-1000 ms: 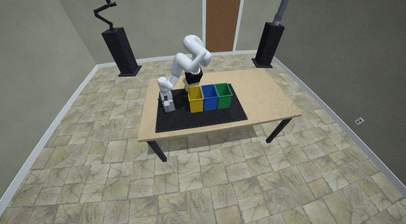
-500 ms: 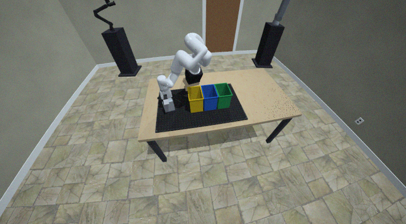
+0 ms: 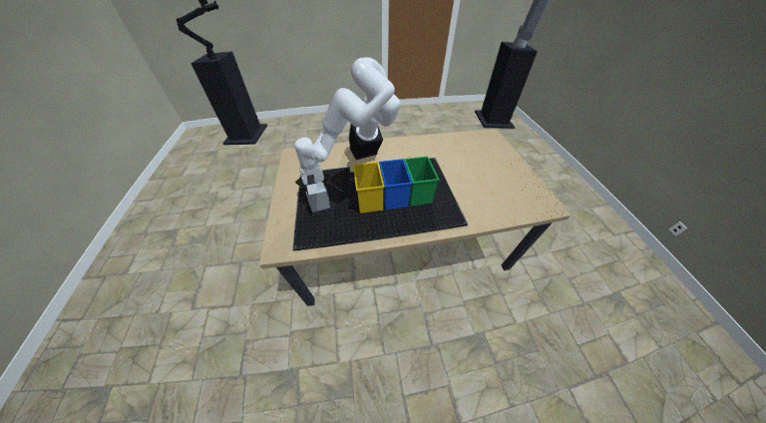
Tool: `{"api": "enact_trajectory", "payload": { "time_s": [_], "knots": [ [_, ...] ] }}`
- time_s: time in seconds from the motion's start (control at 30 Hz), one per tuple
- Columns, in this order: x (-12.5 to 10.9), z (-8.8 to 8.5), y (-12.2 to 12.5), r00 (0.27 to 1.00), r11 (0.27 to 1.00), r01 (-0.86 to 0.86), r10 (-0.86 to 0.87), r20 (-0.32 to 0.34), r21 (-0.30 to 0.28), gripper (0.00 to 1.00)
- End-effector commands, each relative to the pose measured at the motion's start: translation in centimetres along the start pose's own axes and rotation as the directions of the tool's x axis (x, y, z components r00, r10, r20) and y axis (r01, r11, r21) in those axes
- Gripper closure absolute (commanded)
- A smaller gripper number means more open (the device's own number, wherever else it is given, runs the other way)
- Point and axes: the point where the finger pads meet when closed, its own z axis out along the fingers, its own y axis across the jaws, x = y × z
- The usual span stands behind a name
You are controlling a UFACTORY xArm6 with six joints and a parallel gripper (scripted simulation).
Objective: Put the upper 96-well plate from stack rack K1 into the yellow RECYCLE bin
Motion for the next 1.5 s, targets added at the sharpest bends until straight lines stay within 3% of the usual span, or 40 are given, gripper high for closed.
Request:
{"api": "enact_trajectory", "payload": {
  "time_s": [0.0,1.47],
  "knots": [
    [0.1,-0.8,0.1,1.000,1.000,0.001,-0.001,-0.001,-0.002,1.00],
    [0.1,-7.2,0.1,1.000,1.000,0.001,-0.001,-0.001,-0.002,1.00]
  ]
}}
